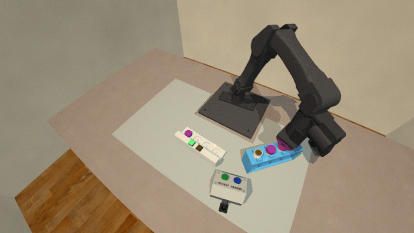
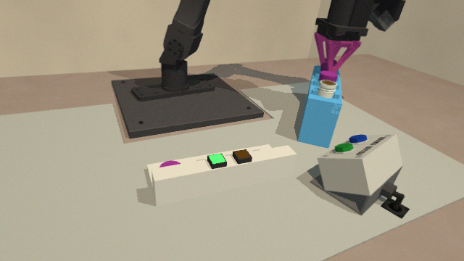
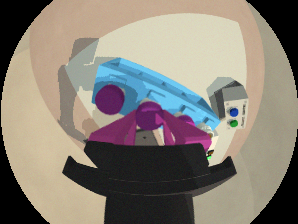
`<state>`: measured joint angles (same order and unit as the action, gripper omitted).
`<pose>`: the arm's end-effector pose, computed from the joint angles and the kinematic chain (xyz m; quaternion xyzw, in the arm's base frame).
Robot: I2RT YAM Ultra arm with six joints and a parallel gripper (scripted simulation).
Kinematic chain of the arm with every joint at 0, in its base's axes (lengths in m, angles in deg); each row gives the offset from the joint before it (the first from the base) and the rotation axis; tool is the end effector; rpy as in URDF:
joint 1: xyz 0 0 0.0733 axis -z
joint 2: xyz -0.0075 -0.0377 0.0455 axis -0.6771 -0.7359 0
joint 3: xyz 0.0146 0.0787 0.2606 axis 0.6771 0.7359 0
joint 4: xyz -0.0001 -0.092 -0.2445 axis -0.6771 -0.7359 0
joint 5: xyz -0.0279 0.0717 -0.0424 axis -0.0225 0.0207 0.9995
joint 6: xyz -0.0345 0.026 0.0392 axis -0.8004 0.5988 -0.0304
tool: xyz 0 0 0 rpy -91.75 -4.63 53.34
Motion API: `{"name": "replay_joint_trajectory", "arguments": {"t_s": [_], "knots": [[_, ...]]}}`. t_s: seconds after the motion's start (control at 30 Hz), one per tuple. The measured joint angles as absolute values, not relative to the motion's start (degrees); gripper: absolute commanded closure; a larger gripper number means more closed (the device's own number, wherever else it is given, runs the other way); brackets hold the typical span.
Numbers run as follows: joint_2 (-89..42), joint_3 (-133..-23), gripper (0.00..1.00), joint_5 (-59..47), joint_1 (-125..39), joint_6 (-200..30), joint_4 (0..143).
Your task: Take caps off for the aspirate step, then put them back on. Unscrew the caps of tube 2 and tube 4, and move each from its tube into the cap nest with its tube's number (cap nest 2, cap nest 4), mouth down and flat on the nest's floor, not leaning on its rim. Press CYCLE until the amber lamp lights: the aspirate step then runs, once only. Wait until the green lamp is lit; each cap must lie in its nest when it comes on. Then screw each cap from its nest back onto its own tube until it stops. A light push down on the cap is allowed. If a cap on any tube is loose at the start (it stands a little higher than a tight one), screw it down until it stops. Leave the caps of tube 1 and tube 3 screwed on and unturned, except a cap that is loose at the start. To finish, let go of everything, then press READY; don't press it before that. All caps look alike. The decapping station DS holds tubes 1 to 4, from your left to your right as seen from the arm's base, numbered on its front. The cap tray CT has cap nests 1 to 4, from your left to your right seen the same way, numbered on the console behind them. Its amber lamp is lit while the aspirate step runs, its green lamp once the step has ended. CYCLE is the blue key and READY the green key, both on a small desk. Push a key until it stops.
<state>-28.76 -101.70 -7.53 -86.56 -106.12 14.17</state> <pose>0.2559 0.2499 0.2432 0.5361 -0.8439 -0.0127 0.0127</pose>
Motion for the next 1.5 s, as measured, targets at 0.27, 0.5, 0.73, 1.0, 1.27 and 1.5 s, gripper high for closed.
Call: {"name": "replay_joint_trajectory", "arguments": {"t_s": [0.27,0.5,0.73,1.0,1.27,1.5], "knots": [[-28.76,-101.7,1.0,-7.53,-86.56,-107.25,14.17],[-28.76,-101.7,1.0,-7.53,-86.56,-106.64,14.17],[-28.76,-101.7,1.0,-7.53,-86.56,-99.54,14.17],[-28.76,-101.7,1.0,-7.55,-86.56,-86.77,14.22],[-28.76,-101.7,1.0,-7.59,-86.56,-73.38,14.24],[-28.76,-101.7,1.0,-7.59,-86.56,-65.31,14.26]]}}
